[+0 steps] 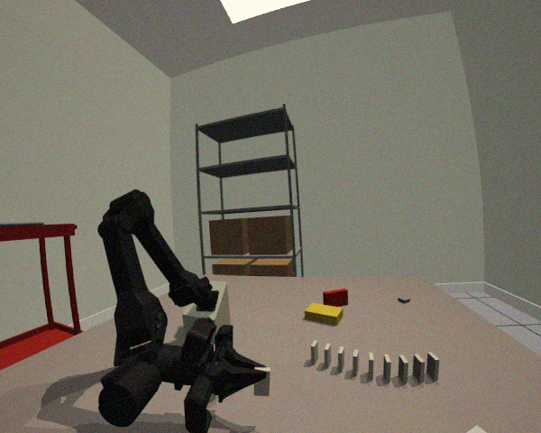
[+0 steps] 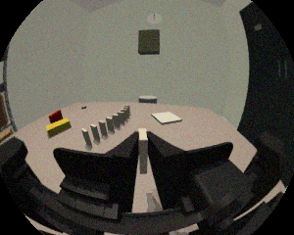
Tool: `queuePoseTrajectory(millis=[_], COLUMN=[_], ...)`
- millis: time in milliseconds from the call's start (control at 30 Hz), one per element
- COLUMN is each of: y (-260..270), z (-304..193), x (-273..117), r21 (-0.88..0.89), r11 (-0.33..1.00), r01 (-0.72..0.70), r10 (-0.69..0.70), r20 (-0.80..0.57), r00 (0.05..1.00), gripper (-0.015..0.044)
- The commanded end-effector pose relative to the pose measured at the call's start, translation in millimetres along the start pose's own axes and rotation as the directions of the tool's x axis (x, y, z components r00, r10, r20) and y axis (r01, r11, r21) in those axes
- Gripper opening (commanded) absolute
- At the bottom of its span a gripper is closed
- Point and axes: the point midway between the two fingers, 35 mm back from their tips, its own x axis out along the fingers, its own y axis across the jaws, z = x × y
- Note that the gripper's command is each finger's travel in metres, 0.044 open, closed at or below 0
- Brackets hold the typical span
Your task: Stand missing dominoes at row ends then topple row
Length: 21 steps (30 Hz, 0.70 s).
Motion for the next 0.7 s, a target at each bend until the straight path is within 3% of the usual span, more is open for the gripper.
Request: queuePoseTrajectory(millis=[0, 667], y=[0.0, 6.8], z=[-10.2, -57.9], x=[2.1, 9.1], r21=[-0.005, 0.0], r11=[1.0, 1.0], r01=[0.0, 0.003], r10=[0.0, -0.003], r20=[0.005, 0.004], r00=[1.0, 1.0], gripper=[0.0022, 0.0022])
